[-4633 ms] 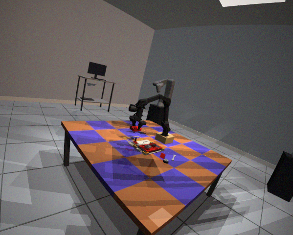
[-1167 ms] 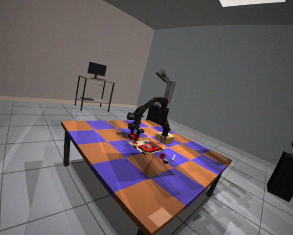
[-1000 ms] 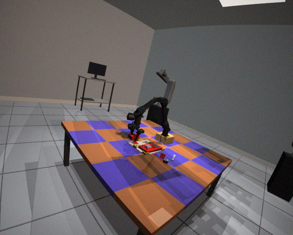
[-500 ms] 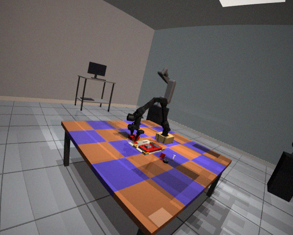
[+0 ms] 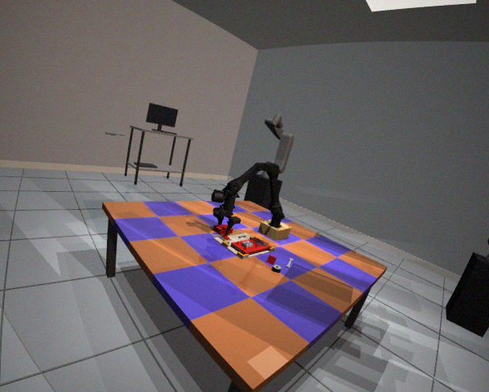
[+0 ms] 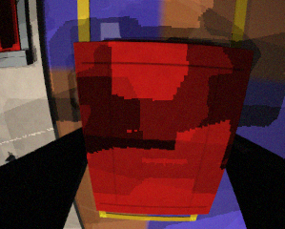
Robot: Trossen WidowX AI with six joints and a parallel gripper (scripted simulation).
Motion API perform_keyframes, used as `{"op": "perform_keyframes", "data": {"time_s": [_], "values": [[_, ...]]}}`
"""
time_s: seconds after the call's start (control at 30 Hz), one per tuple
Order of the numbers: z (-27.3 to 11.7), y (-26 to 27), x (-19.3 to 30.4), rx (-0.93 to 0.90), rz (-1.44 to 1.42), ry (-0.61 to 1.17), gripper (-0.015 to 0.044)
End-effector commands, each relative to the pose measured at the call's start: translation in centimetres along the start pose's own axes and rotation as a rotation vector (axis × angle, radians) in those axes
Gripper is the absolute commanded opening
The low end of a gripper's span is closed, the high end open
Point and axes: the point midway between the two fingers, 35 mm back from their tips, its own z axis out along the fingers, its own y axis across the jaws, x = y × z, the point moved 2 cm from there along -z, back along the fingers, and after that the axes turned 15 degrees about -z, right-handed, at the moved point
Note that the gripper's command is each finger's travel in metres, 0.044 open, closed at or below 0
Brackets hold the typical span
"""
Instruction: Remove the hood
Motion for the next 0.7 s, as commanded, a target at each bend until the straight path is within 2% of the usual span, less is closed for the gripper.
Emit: {"op": "perform_keyframes", "data": {"time_s": [0.0,0.17,0.43,0.67], "values": [[0.0,0.0,0.0,0.000,0.000,0.000,0.0315],[-0.2,0.0,0.0,0.000,0.000,0.000,0.0440],[-6.9,0.0,-0.1,0.001,0.000,0.003,0.0440],[-7.1,0.0,-0.1,0.001,0.000,0.003,0.0440]]}}
